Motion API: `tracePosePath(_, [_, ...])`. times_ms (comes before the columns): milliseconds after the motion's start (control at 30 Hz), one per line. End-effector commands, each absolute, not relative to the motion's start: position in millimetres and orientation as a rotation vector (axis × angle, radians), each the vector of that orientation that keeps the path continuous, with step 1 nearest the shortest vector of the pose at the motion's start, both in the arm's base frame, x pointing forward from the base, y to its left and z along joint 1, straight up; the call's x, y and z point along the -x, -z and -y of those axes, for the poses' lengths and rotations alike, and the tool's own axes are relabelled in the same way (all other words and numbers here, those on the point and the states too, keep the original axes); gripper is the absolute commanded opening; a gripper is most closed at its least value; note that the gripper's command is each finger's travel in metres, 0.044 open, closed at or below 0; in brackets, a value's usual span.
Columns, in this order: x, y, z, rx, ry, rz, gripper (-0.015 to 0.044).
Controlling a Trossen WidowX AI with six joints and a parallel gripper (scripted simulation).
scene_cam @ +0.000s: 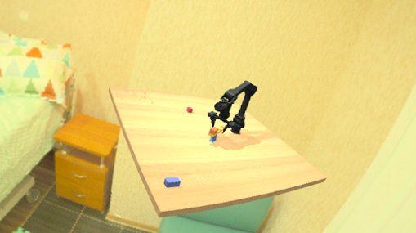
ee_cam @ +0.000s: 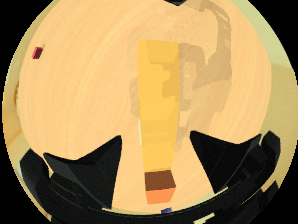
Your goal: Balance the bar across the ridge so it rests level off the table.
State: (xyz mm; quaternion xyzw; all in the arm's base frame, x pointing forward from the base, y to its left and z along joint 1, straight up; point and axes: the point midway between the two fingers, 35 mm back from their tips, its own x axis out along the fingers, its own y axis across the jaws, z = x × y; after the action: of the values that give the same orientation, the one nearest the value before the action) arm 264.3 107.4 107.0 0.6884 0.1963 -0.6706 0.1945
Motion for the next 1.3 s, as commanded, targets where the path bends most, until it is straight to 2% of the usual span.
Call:
tracePosePath(0, [-264.2,-107.1,-107.5,-1.930,1.880,-0.551,0.0440])
tracePosePath(100, [-265.3,-114.1,-107.9,-1.930,1.880,-0.551,0.0440])
tracePosePath(400, [-262.3,-205.3,-106.6,-1.930,1.880,-0.551,0.0440])
tracePosePath(1267, [-262.0,-207.0,-106.5,-1.930,1.880,-0.551,0.0440])
